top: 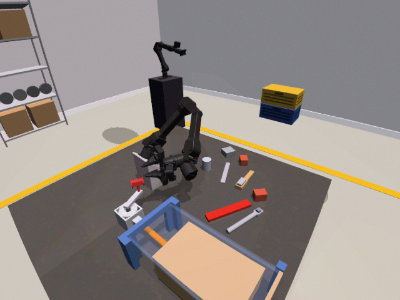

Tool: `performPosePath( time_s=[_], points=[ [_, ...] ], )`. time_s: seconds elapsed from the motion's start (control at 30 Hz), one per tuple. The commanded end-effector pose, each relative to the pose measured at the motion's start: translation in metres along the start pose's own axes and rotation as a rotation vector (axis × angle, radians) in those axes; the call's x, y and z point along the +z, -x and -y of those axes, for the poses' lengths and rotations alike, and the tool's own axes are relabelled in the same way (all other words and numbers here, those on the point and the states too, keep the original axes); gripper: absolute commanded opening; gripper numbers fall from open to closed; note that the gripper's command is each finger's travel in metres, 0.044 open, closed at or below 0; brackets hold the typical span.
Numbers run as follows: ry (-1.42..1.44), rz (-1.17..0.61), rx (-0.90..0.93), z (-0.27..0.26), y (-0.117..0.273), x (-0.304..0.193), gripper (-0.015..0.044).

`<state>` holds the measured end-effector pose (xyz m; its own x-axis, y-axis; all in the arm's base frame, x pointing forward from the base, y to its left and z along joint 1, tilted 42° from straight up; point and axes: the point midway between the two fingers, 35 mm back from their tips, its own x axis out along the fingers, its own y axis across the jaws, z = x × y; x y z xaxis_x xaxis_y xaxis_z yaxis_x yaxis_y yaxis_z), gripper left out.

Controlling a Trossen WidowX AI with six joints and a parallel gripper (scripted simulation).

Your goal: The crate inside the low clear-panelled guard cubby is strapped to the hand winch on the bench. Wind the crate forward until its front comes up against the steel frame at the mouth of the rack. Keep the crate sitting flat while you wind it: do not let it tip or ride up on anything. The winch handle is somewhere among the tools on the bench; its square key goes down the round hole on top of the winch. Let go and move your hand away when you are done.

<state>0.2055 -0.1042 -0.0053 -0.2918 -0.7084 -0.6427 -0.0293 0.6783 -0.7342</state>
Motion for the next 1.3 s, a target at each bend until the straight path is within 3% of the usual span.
performPosePath(
  time_s=[0.0,0.1,0.27,0.53,0.8,1.17,1.27],
  points=[
    [0.0,0.0,0.0,0.0,0.0,0.0,0.024],
    [-0.018,-0.083,0.092,-0.002,-0.01,-0.001,0.0319],
    [-0.112,-0.319,0.424,-0.005,-0.039,-0.002,0.044],
    [-0.317,-0.549,0.925,0.005,-0.077,-0.002,0.044],
    [-0.61,-0.567,1.446,0.036,-0.104,0.011,0.044],
    [-0.62,-0.565,1.459,0.035,-0.104,0.012,0.044],
    [-0.618,-0.563,1.459,-0.001,-0.106,0.014,0.044]
  ],
)
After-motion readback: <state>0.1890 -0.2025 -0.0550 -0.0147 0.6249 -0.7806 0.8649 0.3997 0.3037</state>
